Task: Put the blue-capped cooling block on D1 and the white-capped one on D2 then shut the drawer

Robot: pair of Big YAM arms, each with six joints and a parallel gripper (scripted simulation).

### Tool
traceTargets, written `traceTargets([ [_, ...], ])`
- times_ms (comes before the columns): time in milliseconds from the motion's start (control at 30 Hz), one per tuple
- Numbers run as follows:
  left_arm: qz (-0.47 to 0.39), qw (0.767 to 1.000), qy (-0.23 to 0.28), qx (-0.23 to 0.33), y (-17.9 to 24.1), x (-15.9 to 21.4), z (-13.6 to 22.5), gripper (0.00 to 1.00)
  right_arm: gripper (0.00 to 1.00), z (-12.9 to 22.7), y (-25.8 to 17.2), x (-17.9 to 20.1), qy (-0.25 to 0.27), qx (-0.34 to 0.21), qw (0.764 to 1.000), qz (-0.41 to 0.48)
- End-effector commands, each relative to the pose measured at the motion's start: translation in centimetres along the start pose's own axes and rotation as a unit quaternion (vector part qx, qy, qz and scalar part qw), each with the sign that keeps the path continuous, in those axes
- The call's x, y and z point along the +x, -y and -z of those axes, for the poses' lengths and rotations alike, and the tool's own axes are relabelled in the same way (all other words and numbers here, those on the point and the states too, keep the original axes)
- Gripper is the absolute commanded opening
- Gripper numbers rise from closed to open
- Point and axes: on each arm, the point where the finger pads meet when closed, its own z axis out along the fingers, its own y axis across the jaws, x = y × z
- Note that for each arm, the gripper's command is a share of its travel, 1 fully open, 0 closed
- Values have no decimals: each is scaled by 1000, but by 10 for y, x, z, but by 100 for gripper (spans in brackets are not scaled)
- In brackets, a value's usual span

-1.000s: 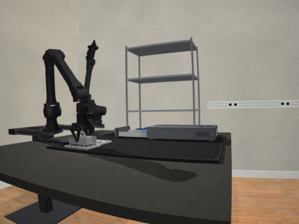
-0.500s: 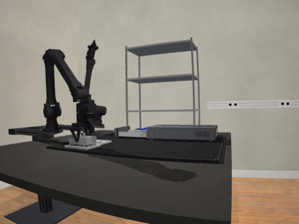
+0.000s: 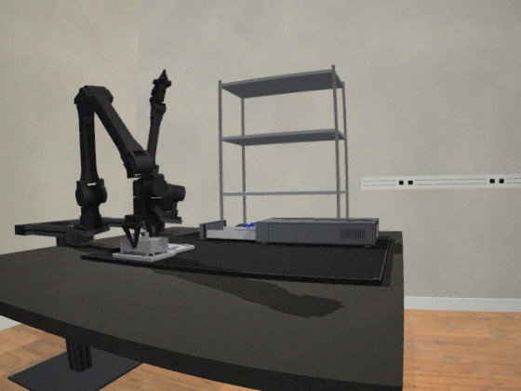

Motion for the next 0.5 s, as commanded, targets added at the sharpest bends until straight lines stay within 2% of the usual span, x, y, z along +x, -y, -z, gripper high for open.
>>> traceTargets([
  [0,-4,1000,-17,0,2,23,-8,0,0,15,4,-5,14,2,1000,3],
  [467,-4,1000,-17,0,2,23,-8,0,0,12,3,0,10,1,1000,4],
])
